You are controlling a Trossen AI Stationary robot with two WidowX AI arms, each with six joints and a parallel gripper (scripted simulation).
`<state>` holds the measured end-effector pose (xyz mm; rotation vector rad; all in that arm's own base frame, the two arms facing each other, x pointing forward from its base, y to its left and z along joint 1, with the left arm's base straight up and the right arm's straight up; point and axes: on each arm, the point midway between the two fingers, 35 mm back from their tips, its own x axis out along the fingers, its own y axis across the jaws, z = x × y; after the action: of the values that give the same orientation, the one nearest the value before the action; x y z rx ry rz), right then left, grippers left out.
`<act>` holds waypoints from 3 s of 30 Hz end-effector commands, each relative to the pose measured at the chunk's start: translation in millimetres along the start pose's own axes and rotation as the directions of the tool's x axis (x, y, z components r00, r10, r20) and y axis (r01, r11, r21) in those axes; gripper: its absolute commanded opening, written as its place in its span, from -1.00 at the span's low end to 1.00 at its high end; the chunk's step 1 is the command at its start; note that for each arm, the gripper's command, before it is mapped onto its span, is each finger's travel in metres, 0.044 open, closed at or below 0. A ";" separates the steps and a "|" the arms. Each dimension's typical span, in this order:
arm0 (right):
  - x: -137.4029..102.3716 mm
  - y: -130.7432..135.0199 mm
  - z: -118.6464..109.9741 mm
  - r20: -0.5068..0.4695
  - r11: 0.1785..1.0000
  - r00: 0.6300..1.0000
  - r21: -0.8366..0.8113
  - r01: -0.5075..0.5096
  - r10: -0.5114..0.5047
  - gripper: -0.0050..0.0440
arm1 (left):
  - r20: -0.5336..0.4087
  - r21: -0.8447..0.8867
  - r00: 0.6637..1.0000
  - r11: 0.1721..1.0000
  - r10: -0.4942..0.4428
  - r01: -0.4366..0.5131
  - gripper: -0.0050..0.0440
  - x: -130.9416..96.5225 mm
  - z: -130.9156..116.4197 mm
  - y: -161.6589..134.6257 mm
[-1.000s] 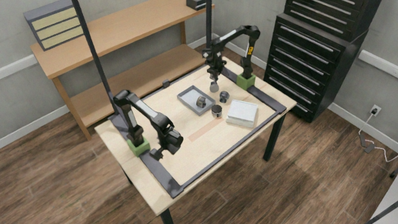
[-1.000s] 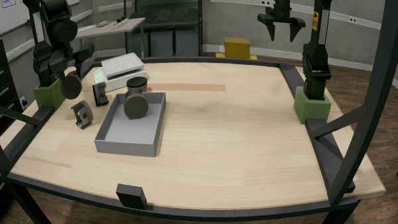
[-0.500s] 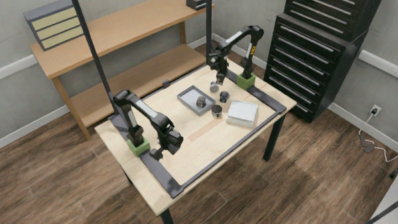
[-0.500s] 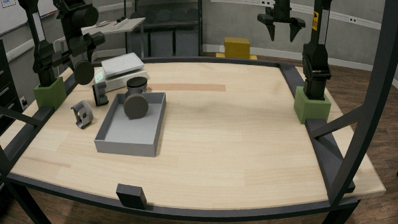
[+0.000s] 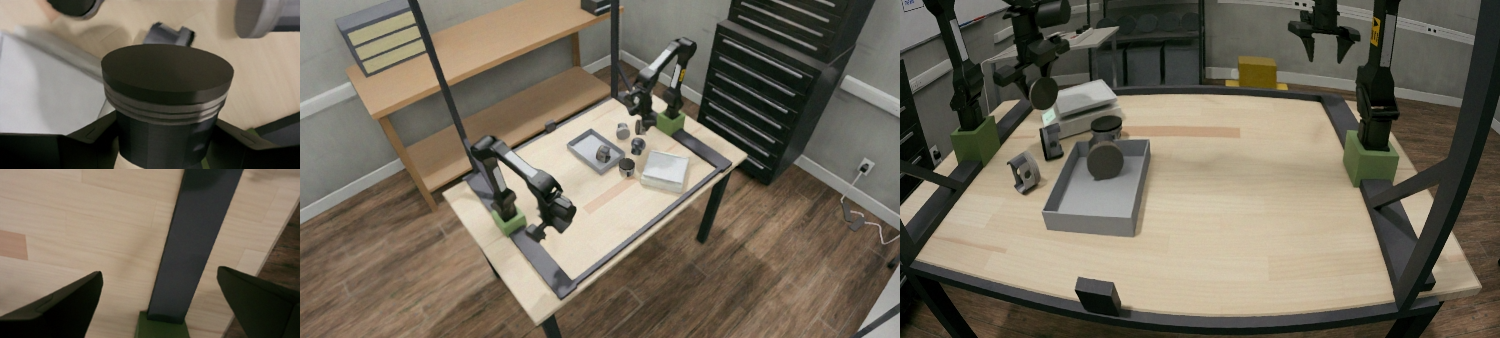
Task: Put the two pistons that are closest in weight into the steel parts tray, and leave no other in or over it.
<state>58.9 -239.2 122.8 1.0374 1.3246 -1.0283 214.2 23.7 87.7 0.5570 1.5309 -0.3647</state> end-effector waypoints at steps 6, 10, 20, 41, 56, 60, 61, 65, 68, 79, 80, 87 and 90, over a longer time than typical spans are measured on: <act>-8.5 1.1 5.5 0.033 1.000 0.999 -0.006 -0.003 0.003 0.84 | 0.026 -0.251 1.000 0.968 -0.003 0.009 -0.15 -9.5 -16.1 47.9; -8.5 1.1 5.5 0.033 1.000 0.999 -0.006 -0.003 0.003 0.84 | 0.025 -0.302 1.000 0.953 -0.008 0.015 -0.15 -9.4 -21.2 56.7; -8.5 1.1 5.5 0.033 1.000 0.999 -0.006 -0.003 0.003 0.84 | 0.025 -0.540 0.999 0.841 -0.035 0.043 -0.15 -9.1 -46.5 100.9; -8.5 1.1 5.5 0.033 1.000 0.999 -0.006 -0.003 0.003 0.84 | 0.051 -0.877 0.996 0.473 -0.076 0.081 -0.15 -10.9 -70.5 142.5; -8.5 1.1 5.5 0.033 1.000 0.999 -0.006 -0.003 0.003 0.84 | 0.059 -0.795 0.994 0.597 -0.090 0.101 -0.15 -14.1 -32.8 113.2; -8.5 1.1 5.5 0.033 1.000 0.999 -0.006 -0.003 0.003 0.84 | 0.061 -0.762 0.994 0.639 -0.089 0.104 -0.15 -15.6 -24.1 108.5; -8.5 1.1 5.5 0.033 1.000 0.999 -0.006 -0.003 0.003 0.84 | 0.069 -0.745 0.995 0.659 -0.075 0.101 -0.15 -19.9 -18.1 109.9; -8.5 1.1 5.5 0.033 1.000 0.999 -0.006 -0.003 0.003 0.84 | 0.074 -0.670 0.995 0.735 -0.073 0.104 -0.15 -22.9 -0.5 100.3; -8.5 1.1 5.5 0.033 1.000 0.999 -0.006 -0.003 0.003 0.84 | 0.068 -0.608 0.994 0.786 -0.090 0.113 -0.15 -19.8 13.1 91.6; -8.5 1.1 5.5 0.033 1.000 0.999 -0.006 -0.003 0.003 0.84 | 0.064 -0.403 0.993 0.908 -0.096 0.114 -0.15 -22.9 51.1 67.7; -8.5 1.1 5.5 0.033 1.000 0.999 -0.006 -0.003 0.003 0.84 | 0.065 -0.378 0.993 0.919 -0.097 0.114 -0.15 -23.4 55.4 64.9; -8.5 1.1 5.5 0.033 1.000 0.999 -0.006 -0.003 0.003 0.84 | 0.070 -0.200 0.992 0.973 -0.104 0.116 -0.15 -27.1 85.7 45.6; -8.5 1.1 5.5 0.033 1.000 0.999 -0.006 -0.003 0.003 0.84 | 0.070 -0.154 0.992 0.982 -0.104 0.114 -0.15 -28.7 98.4 37.7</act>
<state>58.9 -239.2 122.8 1.0374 1.3246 -1.0283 301.1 12.6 103.3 0.2829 1.5705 -0.2960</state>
